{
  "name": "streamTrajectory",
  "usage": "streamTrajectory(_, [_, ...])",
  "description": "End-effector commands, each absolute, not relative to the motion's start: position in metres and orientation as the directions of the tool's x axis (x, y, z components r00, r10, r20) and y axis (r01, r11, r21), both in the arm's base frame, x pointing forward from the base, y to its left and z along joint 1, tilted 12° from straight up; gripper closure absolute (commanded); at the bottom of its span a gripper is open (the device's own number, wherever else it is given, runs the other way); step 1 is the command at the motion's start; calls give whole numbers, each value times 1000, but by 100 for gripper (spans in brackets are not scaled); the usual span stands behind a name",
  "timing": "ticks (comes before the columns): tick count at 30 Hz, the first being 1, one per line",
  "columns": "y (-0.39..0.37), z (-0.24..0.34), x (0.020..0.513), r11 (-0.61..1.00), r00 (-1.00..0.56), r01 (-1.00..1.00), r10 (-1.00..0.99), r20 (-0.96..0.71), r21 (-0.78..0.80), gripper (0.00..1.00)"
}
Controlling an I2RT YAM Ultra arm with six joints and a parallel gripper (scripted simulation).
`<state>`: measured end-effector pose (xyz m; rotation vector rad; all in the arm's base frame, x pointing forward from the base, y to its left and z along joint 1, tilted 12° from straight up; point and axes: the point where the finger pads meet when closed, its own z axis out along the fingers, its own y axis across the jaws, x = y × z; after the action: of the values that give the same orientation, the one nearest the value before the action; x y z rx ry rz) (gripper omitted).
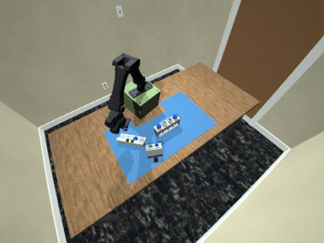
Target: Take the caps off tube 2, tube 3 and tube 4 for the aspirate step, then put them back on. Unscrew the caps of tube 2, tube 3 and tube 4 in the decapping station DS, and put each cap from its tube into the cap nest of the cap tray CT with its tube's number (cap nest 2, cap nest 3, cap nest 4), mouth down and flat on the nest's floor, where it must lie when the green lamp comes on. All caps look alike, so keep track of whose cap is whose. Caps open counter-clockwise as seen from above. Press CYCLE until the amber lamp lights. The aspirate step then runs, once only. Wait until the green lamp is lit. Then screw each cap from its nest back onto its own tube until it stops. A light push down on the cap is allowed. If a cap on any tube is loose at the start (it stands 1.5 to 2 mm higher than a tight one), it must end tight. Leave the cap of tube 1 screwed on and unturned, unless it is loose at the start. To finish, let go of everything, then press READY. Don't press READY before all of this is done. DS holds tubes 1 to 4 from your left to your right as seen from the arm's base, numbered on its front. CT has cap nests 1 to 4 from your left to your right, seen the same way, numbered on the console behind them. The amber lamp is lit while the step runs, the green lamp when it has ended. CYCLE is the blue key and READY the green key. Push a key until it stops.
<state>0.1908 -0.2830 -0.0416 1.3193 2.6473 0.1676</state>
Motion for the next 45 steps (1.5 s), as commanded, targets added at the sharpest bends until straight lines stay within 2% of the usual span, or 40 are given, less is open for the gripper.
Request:
streamTrajectory(1, [-286, -41, 193, 617, -605, 767, 787, -121, 178, 100])
streamTrajectory(28, [-284, -161, 220, 616, -605, 767, 787, -121, 179, 100])
streamTrajectory(45, [-284, -161, 220, 616, -605, 767, 787, -121, 179, 100])
